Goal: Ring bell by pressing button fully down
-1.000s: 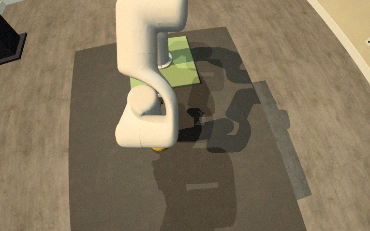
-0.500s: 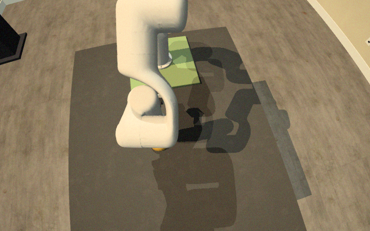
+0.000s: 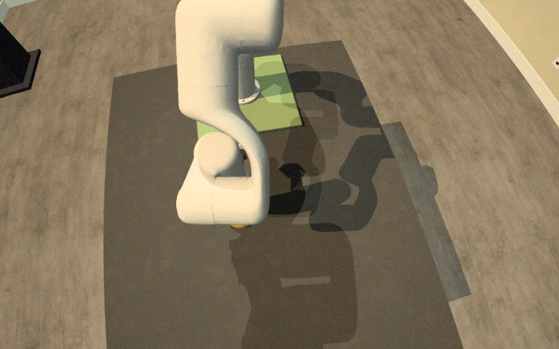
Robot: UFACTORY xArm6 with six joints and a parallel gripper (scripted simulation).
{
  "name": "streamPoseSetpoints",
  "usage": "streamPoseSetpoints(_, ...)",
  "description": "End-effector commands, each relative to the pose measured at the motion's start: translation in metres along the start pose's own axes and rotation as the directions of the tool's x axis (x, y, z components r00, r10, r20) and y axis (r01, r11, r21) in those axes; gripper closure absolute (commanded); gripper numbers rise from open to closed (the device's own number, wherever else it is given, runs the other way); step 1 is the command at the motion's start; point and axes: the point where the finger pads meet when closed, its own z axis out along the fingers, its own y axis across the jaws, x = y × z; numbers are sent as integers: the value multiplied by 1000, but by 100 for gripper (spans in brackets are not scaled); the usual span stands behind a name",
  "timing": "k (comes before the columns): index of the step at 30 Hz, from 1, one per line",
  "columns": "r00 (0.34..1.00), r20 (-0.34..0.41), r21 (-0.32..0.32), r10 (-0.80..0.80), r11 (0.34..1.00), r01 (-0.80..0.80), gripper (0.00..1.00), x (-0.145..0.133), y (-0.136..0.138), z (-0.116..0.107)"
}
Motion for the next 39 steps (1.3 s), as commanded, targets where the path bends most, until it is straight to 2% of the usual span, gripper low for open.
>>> streamPoseSetpoints(1,1000,3,0,0,1000,0,100,-1,0,-1)
streamPoseSetpoints(39,1000,3,0,0,1000,0,100,-1,0,2)
